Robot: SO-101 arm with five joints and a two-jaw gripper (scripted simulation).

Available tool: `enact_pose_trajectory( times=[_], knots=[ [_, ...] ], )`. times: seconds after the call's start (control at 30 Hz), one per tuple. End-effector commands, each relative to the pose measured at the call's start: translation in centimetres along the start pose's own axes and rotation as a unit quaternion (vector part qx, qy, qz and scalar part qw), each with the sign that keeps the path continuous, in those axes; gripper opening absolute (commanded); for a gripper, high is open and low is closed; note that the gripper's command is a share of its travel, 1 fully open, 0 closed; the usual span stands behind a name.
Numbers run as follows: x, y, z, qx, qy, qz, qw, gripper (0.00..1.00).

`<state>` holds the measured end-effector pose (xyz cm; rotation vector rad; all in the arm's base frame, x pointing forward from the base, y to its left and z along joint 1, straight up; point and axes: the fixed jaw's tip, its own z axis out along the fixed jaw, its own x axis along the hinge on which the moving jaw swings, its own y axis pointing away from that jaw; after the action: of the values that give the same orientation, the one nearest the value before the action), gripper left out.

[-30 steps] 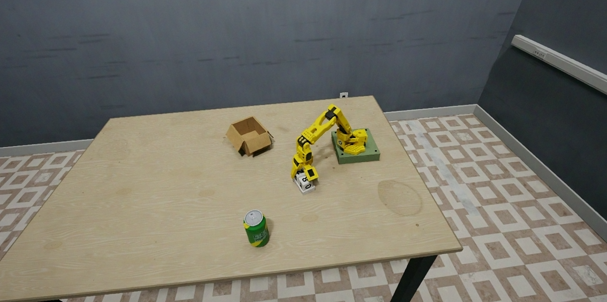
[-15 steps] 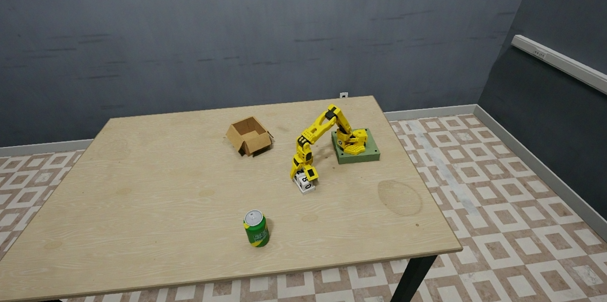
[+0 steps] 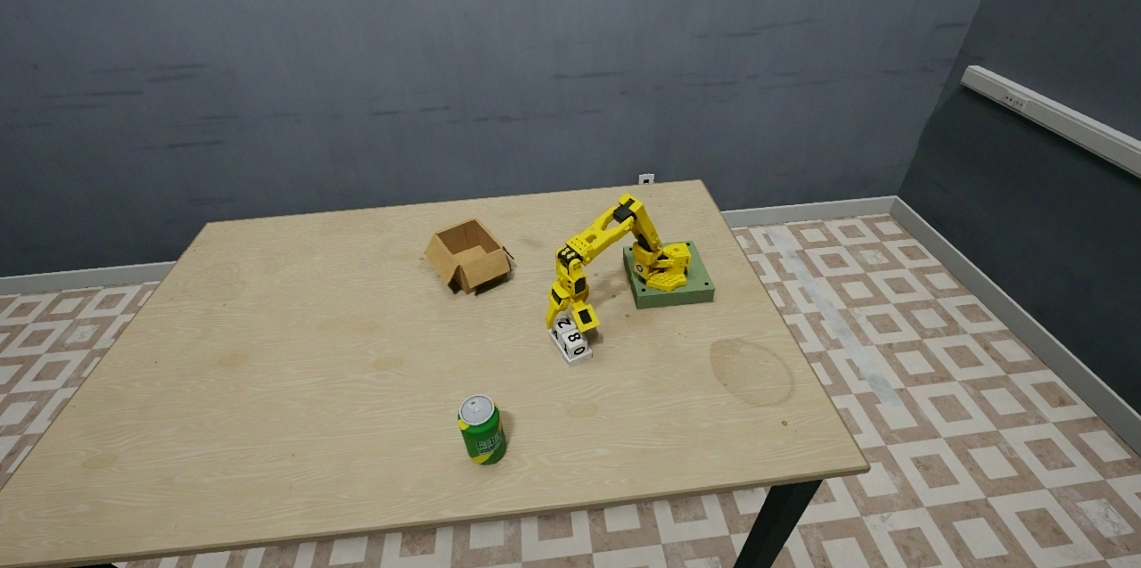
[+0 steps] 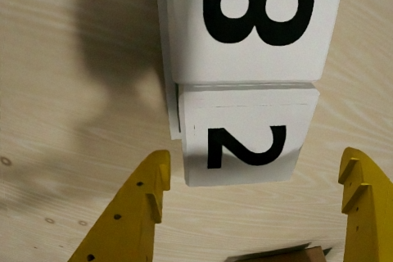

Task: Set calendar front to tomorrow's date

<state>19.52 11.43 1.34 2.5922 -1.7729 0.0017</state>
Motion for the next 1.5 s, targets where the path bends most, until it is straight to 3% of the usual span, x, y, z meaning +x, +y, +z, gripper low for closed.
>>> enact_pose_trajectory(
  times=[0.0, 0.27, 1.13, 1.47],
  knots=[
    [-0.3, -0.1, -1.7, 0.008, -0.002, -0.001, 1.0, 0.36],
    [-0.2, 0.1, -3.3, 0.008, -0.002, -0.001, 1.0, 0.36],
    [-0.2, 0.1, -3.3, 0.008, -0.002, 0.001, 1.0, 0.36],
    [0.9, 0.7, -4.1, 0.01, -0.003, 0.083, 0.997, 0.36]
  ],
)
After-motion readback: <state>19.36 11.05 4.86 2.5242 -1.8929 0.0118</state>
